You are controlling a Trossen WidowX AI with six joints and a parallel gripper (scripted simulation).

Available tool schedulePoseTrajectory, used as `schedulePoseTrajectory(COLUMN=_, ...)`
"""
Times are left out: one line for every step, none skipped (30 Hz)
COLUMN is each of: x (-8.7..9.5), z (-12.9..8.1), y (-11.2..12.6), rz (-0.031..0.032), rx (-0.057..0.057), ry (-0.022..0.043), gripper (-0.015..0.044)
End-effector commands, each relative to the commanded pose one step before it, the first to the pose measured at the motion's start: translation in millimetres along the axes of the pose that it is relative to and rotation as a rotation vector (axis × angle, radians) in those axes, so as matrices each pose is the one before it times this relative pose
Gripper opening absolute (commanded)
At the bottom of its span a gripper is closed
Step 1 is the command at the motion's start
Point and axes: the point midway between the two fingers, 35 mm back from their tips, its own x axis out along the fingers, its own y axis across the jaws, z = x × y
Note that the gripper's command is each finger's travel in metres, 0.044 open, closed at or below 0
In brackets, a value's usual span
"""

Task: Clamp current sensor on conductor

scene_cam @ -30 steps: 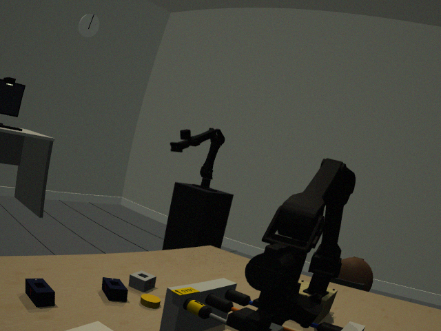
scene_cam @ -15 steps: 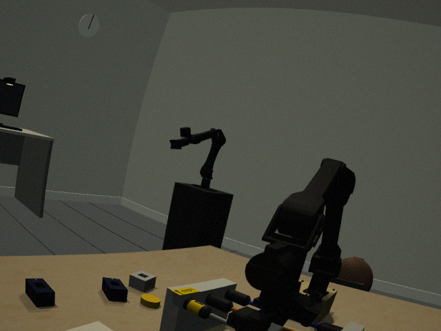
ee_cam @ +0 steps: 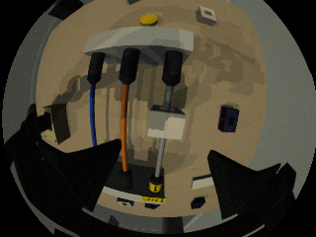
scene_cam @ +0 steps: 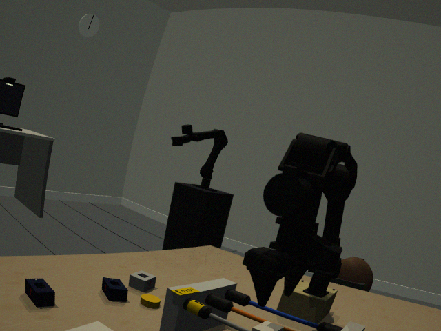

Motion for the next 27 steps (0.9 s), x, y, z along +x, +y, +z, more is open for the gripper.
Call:
schedulePoseTrajectory(x=-2.83, z=-27.81, y=7.83, rz=-0.00617, rx=0.1243, ry=-0.09487, gripper=0.0440)
schedulePoseTrajectory(x=-2.18, z=-11.06, y=2.80, rz=-0.00739, rx=0.0549, ry=-0.04967, gripper=0.0440)
schedulePoseTrajectory(x=-2.85, z=-10.75, y=2.60, rz=-0.00902, rx=0.0541, ry=-0.04974, gripper=0.0440)
schedulePoseTrajectory(x=-3.49, z=-10.40, y=2.42, rz=-0.01061, rx=0.0531, ry=-0.04985, gripper=0.0440)
schedulePoseTrajectory(x=-4.09, z=-10.02, y=2.25, rz=-0.01214, rx=0.0521, ry=-0.04999, gripper=0.0440)
schedulePoseTrajectory(x=-4.66, z=-9.62, y=2.10, rz=-0.01361, rx=0.0509, ry=-0.05016, gripper=0.0440)
schedulePoseTrajectory(x=-5.18, z=-9.20, y=1.98, rz=-0.01503, rx=0.0497, ry=-0.05036, gripper=0.0440)
schedulePoseTrajectory(x=-5.66, z=-8.74, y=1.86, rz=-0.01633, rx=0.0482, ry=-0.05047, gripper=0.0440)
schedulePoseTrajectory(x=-6.12, z=-8.30, y=1.78, rz=-0.01764, rx=0.0469, ry=-0.05085, gripper=0.0440)
schedulePoseTrajectory(x=-6.53, z=-7.83, y=1.71, rz=-0.01883, rx=0.0454, ry=-0.05111, gripper=0.0440)
schedulePoseTrajectory(x=-6.90, z=-7.36, y=1.66, rz=-0.01994, rx=0.0438, ry=-0.05138, gripper=0.0440)
schedulePoseTrajectory(x=-7.23, z=-6.87, y=1.64, rz=-0.02096, rx=0.0421, ry=-0.05166, gripper=0.0440)
schedulePoseTrajectory(x=-7.50, z=-6.37, y=1.63, rz=-0.02184, rx=0.0402, ry=-0.05183, gripper=0.0440)
schedulePoseTrajectory(x=-6.23, z=-4.74, y=1.29, rz=-0.01814, rx=0.0309, ry=-0.04182, gripper=0.0440)
schedulePoseTrajectory(x=-3.83, z=-2.67, y=0.75, rz=-0.01112, rx=0.0180, ry=-0.02518, gripper=0.0440)
schedulePoseTrajectory(x=-1.30, z=-0.86, y=0.24, rz=-0.00374, rx=0.0059, ry=-0.00841, gripper=0.0440)
schedulePoseTrajectory(x=0.00, z=0.00, y=0.00, rz=0.00000, rx=0.0000, ry=0.00000, gripper=0.0440)
schedulePoseTrajectory(x=0.00, z=0.00, y=0.00, rz=0.00000, rx=0.0000, ry=0.00000, gripper=0.0440)
schedulePoseTrajectory(x=0.00, z=0.00, y=0.00, rz=0.00000, rx=0.0000, ry=0.00000, gripper=0.0440)
schedulePoseTrajectory(x=0.00, z=0.00, y=0.00, rz=0.00000, rx=0.0000, ry=0.00000, gripper=0.0440)
schedulePoseTrajectory(x=2.74, z=-2.06, y=-2.26, rz=0.00785, rx=-0.0055, ry=0.03056, gripper=0.0440)
schedulePoseTrajectory(x=0.00, z=0.00, y=0.00, rz=0.00000, rx=0.0000, ry=0.00000, gripper=0.0440)
schedulePoseTrajectory(x=0.00, z=0.00, y=0.00, rz=0.00000, rx=0.0000, ry=0.00000, gripper=0.0440)
schedulePoseTrajectory(x=0.00, z=0.00, y=0.00, rz=0.00000, rx=0.0000, ry=0.00000, gripper=0.0440)
schedulePoseTrajectory(x=0.00, z=0.00, y=0.00, rz=0.00000, rx=0.0000, ry=0.00000, gripper=0.0440)
schedulePoseTrajectory(x=0.00, z=0.00, y=0.00, rz=0.00000, rx=0.0000, ry=0.00000, gripper=0.0440)
schedulePoseTrajectory(x=0.00, z=0.00, y=0.00, rz=0.00000, rx=0.0000, ry=0.00000, gripper=0.0440)
